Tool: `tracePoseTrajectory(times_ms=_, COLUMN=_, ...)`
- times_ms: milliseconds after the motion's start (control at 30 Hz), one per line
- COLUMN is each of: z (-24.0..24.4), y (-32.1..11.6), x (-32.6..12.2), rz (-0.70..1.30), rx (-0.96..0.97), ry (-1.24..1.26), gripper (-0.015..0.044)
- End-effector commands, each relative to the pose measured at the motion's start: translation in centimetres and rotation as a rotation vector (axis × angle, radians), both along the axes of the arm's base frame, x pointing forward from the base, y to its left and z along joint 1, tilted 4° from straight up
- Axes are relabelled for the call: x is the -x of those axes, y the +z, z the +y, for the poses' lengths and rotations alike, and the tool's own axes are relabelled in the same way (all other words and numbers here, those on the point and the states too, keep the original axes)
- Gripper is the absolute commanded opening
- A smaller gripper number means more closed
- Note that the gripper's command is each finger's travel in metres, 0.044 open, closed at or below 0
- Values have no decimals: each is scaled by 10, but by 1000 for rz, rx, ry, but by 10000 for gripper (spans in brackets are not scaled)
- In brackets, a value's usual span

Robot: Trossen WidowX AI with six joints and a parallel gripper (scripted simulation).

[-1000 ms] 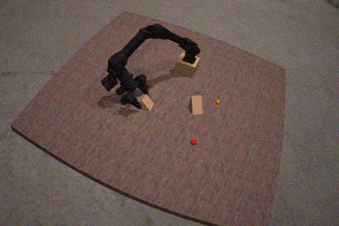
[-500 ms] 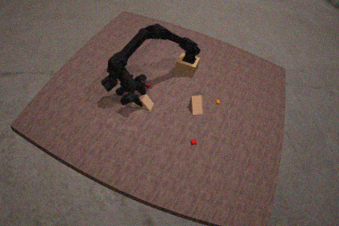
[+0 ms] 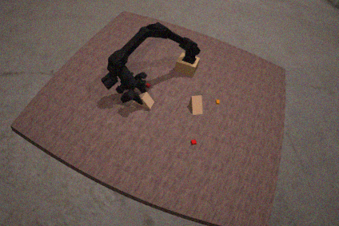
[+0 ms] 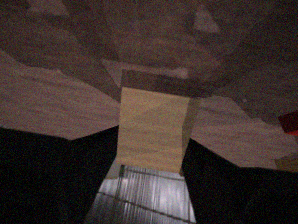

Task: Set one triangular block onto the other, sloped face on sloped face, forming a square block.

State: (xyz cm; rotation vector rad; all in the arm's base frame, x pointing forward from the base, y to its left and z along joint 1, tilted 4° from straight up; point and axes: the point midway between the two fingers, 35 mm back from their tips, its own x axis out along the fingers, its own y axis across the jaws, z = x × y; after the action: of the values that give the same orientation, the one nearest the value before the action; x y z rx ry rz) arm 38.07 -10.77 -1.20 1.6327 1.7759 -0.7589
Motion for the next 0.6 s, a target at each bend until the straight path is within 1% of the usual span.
tracePoseTrajectory(times_ms=0, z=1, y=20, x=-2, rz=-7, rx=4, ry=-10, gripper=0)
tracePoseTrajectory(times_ms=433, z=7, y=82, x=0, rz=-23, rx=15, ry=-27, gripper=0)
tracePoseTrajectory(times_ms=567, z=7, y=85, x=0, rz=-23, rx=16, ry=-28, gripper=0)
